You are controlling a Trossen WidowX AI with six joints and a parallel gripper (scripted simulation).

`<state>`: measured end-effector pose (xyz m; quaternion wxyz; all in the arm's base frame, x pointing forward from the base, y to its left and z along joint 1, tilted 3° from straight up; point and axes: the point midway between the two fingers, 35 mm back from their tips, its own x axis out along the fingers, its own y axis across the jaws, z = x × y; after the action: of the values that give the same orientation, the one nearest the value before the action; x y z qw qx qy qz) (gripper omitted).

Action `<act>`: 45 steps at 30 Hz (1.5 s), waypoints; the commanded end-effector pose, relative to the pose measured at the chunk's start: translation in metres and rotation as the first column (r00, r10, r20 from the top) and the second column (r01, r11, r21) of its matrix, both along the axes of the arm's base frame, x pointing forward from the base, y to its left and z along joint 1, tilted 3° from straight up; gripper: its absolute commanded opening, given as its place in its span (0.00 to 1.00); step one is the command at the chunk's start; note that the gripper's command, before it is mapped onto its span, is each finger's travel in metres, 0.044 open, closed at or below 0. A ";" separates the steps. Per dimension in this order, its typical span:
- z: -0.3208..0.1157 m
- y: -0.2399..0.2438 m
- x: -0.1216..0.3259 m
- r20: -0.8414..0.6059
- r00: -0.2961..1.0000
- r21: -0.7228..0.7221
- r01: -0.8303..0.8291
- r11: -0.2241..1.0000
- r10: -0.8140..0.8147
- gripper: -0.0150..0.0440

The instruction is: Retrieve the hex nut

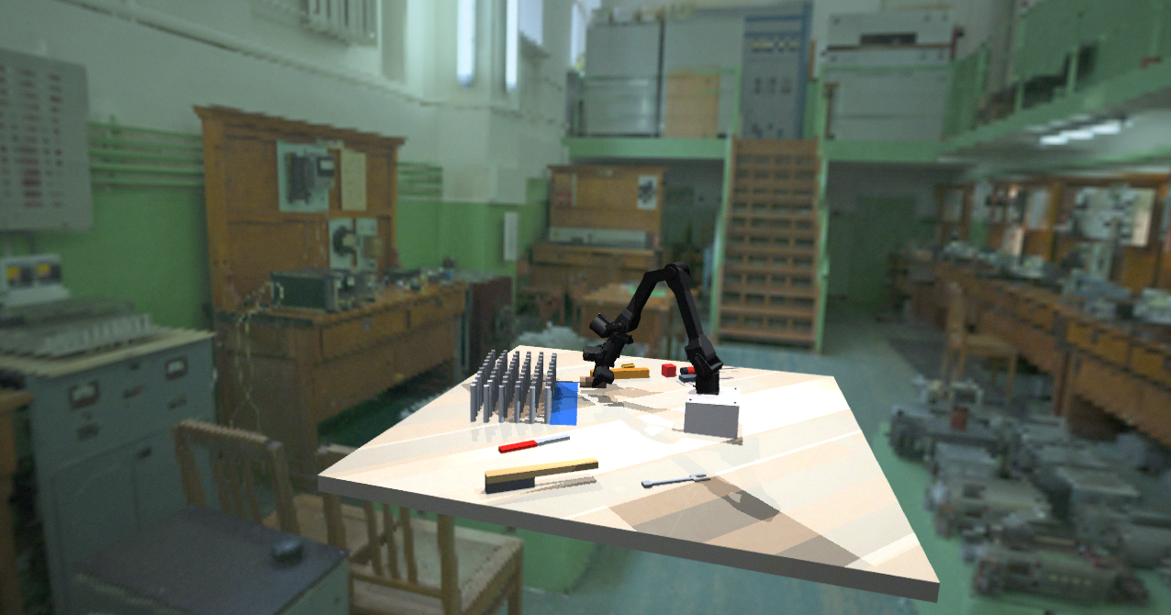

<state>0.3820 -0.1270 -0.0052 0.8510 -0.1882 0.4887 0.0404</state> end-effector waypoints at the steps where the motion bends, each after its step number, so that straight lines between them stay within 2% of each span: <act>1: 0.001 0.000 0.005 0.004 1.000 -0.001 0.005 1.000 -0.005 0.25; 45: 0.004 0.008 0.033 0.007 1.000 0.000 0.005 1.000 -0.005 0.25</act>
<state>0.4105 -0.1186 -0.0024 0.8517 -0.1878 0.4876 0.0406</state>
